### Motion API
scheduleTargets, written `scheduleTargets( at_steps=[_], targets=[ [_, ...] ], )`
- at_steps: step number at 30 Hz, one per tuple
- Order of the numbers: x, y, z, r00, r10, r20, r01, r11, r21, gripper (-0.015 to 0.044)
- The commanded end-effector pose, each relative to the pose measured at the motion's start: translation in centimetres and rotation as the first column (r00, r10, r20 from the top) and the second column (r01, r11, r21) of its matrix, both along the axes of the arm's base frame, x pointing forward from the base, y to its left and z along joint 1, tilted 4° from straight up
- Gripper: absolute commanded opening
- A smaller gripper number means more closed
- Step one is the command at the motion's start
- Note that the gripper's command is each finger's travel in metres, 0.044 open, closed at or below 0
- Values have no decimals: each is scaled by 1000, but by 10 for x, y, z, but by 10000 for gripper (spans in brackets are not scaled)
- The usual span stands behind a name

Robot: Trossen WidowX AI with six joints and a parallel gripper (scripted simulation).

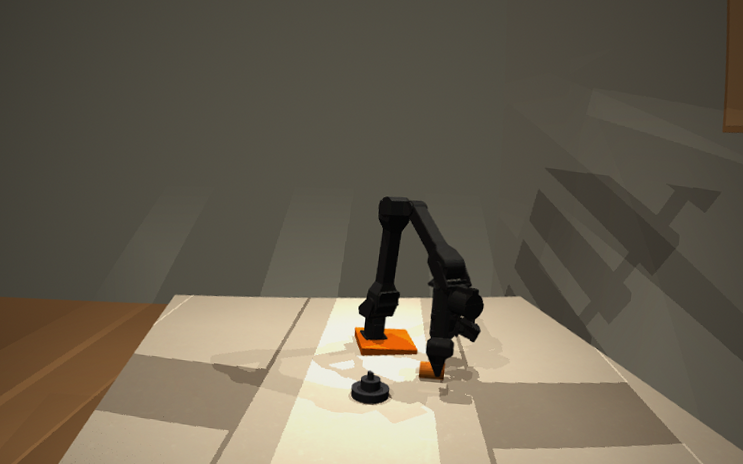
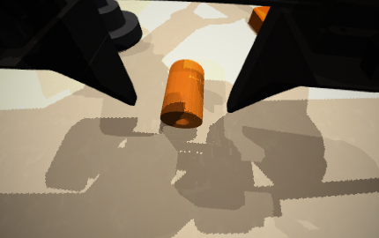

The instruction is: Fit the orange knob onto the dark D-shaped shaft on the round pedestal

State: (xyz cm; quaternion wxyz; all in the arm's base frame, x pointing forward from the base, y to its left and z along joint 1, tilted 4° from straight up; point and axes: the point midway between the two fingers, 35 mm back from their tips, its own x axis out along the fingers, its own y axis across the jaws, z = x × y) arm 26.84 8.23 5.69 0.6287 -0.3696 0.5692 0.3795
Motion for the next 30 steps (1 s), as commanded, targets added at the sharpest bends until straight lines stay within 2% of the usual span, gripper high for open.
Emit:
scheduleTargets(
  at_steps=[1, 8, 16, 22, 30],
  targets=[
    [-1, 1, -7, 1000, 0, -6, 0, 1000, 3, 440],
    [-1, 1, -16, 1000, 1, -6, -1, 1000, 4, 440],
    [-1, 1, -16, 1000, 1, -6, -1, 1000, 4, 240],
    [-1, 1, -16, 1000, 1, -6, -1, 1000, 4, 240],
    [-1, 1, -16, 1000, 1, -6, -1, 1000, 4, 187]
  ],
)
